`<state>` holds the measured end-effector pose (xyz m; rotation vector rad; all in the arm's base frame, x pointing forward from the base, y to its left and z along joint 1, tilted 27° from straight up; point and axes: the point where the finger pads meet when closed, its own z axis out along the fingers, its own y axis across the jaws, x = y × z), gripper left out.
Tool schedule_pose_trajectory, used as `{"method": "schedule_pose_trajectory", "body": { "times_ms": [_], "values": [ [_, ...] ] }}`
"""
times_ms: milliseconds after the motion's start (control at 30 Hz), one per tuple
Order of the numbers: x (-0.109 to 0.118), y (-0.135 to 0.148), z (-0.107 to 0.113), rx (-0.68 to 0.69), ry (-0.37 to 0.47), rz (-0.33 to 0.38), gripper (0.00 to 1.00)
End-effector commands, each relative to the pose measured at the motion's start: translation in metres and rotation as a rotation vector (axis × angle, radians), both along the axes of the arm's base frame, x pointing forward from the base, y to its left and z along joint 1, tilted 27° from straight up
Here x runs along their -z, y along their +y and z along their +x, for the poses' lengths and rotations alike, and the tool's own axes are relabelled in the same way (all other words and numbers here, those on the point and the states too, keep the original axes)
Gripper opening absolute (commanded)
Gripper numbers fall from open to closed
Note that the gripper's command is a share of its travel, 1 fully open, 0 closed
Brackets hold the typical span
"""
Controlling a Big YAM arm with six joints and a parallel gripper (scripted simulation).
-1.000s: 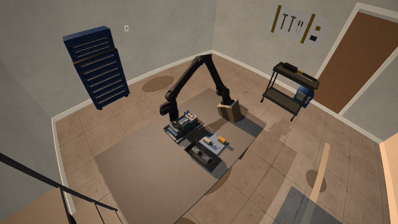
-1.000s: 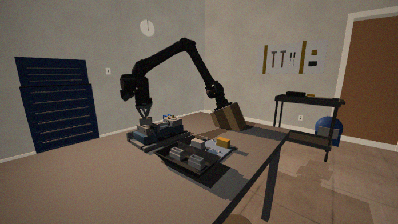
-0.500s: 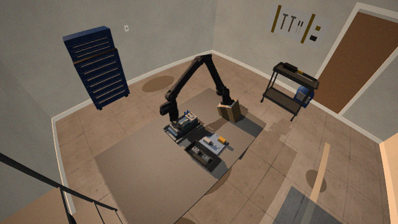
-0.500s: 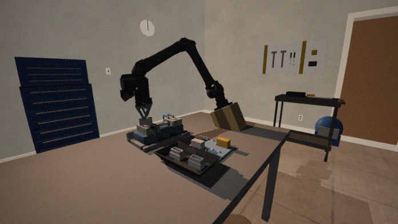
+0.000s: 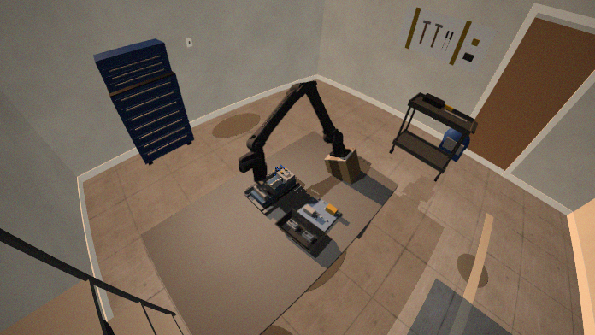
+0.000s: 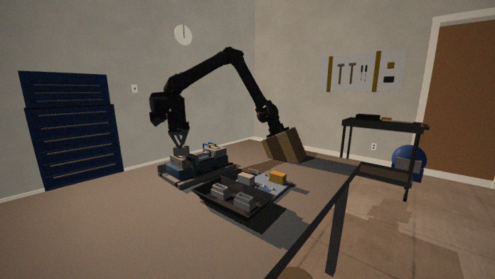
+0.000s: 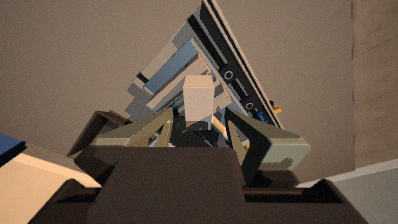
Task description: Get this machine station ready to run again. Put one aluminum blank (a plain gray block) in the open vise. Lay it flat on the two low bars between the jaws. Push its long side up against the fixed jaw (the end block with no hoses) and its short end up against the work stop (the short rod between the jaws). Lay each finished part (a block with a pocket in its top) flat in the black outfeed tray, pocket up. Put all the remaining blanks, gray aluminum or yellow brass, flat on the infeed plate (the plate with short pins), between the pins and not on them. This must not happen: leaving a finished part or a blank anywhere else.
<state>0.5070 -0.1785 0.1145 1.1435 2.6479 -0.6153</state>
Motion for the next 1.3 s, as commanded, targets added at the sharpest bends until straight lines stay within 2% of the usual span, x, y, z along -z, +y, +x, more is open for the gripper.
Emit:
{"method": "schedule_pose_trajectory", "body": {
  "times_ms": [0, 1267],
  "values": [
    [-0.0150, -0.0113, 0.0150, 0.014, -0.035, -0.005, 0.64],
    [-0.0145, -0.0099, 0.0107, 0.013, -0.030, -0.004, 0.64]
  ]
}}
